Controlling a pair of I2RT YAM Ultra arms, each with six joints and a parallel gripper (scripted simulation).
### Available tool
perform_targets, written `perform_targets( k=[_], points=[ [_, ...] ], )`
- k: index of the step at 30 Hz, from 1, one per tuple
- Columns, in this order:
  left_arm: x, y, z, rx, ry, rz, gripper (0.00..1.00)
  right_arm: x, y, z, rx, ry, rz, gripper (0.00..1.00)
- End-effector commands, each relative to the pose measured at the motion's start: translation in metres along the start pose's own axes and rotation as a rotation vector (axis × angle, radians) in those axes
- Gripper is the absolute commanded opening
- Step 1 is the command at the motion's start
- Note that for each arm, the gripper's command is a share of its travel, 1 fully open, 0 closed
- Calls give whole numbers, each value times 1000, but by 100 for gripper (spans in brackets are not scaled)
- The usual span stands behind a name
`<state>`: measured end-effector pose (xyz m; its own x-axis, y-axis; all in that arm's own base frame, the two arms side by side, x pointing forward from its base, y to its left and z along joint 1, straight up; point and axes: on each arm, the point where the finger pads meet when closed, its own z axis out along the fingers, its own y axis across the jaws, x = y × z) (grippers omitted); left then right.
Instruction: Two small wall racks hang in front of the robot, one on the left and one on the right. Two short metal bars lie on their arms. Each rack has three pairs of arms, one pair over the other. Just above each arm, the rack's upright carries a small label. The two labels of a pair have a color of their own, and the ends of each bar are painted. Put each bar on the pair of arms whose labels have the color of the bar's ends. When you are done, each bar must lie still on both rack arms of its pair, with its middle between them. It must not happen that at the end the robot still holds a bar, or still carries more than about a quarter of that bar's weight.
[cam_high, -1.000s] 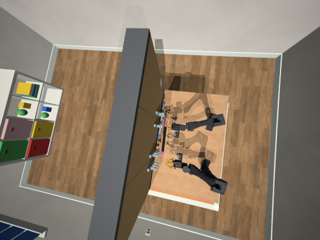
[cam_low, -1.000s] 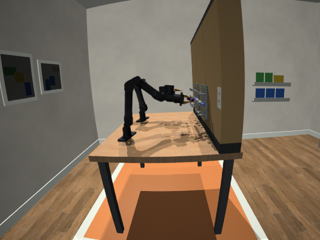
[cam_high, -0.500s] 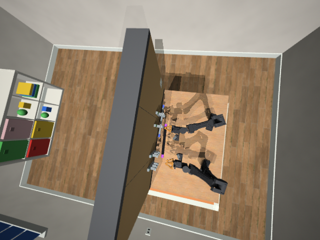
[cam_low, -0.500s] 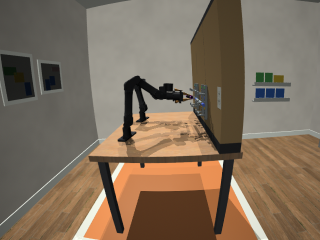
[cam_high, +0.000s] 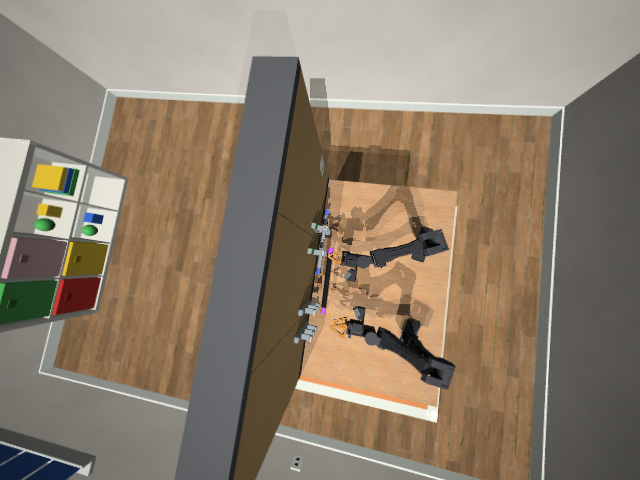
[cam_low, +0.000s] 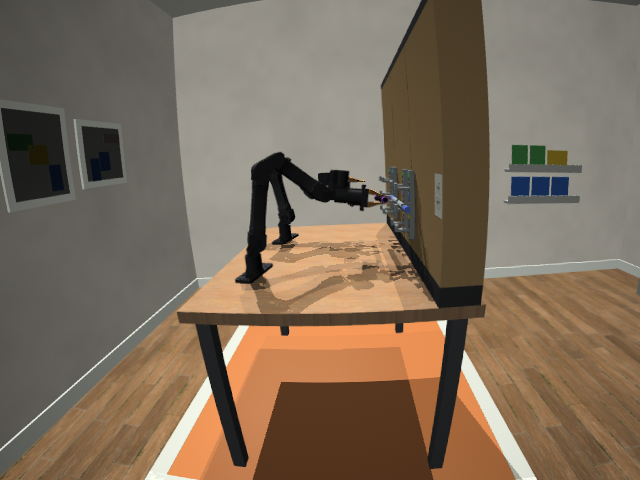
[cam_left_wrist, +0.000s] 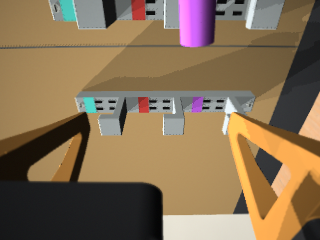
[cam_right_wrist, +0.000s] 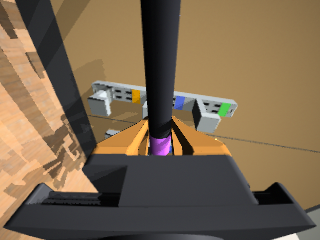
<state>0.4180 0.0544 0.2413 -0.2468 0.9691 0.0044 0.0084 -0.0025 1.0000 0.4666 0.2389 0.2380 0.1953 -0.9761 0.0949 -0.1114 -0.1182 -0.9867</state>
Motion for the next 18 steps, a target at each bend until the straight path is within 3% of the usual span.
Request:
perform_targets(
  k=[1,18],
  points=[
    [5,0,1,-7,14,-5,100,-4,-49,0,133,-2,95,0],
    [5,0,1,-7,14,-5,100,-8,-53,0,133,-3,95,0]
  ],
)
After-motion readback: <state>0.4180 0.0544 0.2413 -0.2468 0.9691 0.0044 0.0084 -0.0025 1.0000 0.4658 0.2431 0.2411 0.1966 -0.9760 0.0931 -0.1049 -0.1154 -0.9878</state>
